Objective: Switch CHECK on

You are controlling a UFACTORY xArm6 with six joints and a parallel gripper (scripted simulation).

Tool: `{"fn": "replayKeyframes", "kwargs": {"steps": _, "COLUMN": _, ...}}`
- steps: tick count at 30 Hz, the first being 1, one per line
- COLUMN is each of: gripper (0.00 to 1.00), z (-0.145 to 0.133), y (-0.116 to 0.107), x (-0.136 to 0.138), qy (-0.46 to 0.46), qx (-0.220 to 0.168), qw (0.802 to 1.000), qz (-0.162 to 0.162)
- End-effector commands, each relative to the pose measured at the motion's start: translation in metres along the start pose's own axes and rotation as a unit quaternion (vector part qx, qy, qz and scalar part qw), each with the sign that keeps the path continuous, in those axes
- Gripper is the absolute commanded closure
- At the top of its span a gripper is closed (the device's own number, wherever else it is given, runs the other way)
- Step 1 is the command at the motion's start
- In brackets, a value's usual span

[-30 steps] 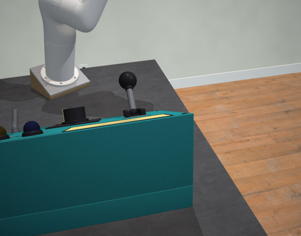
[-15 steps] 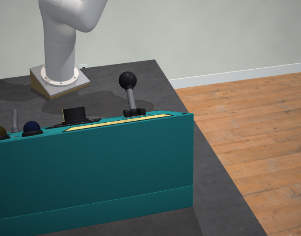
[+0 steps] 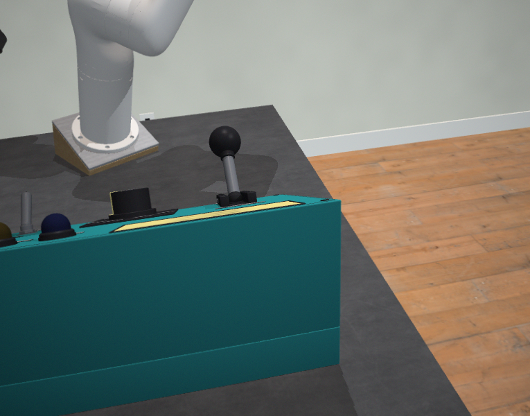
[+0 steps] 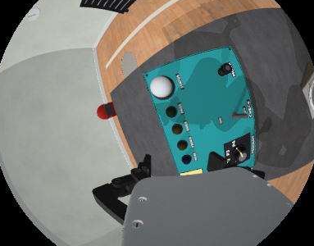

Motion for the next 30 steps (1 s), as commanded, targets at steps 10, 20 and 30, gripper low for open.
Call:
{"fn": "replayKeyframes", "kwargs": {"steps": 10, "gripper": 0.00, "z": -0.043, "y": -0.031, "x": 0.082, "qy": -0.276, "qx": 0.018, "qw": 0.959, "qz": -0.064}}
{"fn": "replayKeyframes", "kwargs": {"steps": 20, "gripper": 0.00, "z": -0.062, "y": -0.040, "x": 0.118, "qy": -0.390, "qx": 0.025, "qw": 0.916, "qz": -0.094}}
{"fn": "replayKeyframes", "kwargs": {"steps": 30, "gripper": 0.00, "z": -0.076, "y": -0.049, "x": 0.149, "qy": -0.484, "qx": 0.031, "qw": 0.866, "qz": -0.117}}
Point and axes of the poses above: the point where the finger pads meet when closed, its own y axis out along the fingers, its own x axis across the jaws, z = x × y, the point moved 6 cm from there along -y, back along the fingers, and after that the axes turned 1 degree about y, right-handed, at the moved point
